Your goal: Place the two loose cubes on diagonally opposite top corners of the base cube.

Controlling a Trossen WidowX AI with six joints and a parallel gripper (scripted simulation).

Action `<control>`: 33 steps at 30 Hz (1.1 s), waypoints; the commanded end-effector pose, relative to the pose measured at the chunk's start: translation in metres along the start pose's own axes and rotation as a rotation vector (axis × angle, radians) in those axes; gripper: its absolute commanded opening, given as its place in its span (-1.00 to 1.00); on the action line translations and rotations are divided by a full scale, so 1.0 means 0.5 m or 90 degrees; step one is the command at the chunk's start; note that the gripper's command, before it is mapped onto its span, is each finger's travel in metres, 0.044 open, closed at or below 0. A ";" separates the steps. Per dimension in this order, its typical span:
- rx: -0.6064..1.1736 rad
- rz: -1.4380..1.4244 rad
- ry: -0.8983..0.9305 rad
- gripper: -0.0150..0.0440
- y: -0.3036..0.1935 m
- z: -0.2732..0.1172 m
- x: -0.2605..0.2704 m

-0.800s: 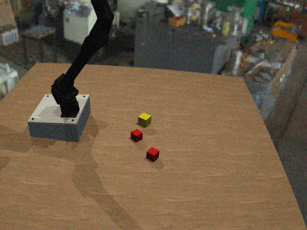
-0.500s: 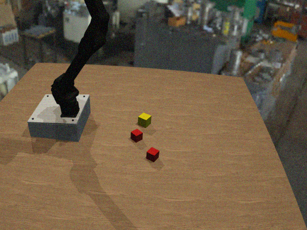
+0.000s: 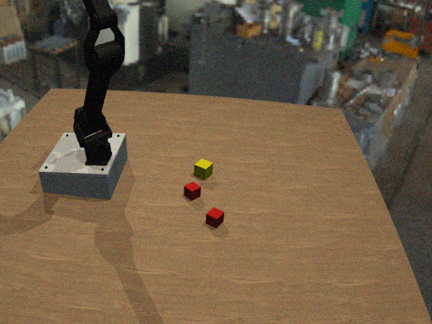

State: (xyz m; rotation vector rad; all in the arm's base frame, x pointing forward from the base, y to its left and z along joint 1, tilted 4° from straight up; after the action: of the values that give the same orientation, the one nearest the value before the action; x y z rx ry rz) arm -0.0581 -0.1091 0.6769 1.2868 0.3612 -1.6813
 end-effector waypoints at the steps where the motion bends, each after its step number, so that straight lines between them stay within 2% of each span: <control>1: 0.092 0.016 -0.083 0.41 -0.110 -0.015 -0.054; 7: 0.222 0.023 -0.198 0.41 -0.244 -0.078 -0.121; 14: 0.383 0.018 -0.340 0.41 -0.372 -0.212 -0.188; 24: 0.626 -0.001 -0.552 0.41 -0.472 -0.487 -0.236; 33: 0.851 -0.012 -0.742 0.41 -0.461 -0.765 -0.208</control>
State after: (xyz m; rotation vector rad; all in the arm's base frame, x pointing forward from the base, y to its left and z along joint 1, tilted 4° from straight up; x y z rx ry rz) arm -0.0613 0.2975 0.5746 0.8820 -1.4207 -2.3810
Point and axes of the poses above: the point midway between the two fingers, 35 mm back from their tips, its own z axis out along the fingers, its own x axis across the jaws, y = z × x, the point moved 2 cm from there along -z, back along the fingers, and after that the axes turned 9 degrees about -z, right-handed, at the moved point
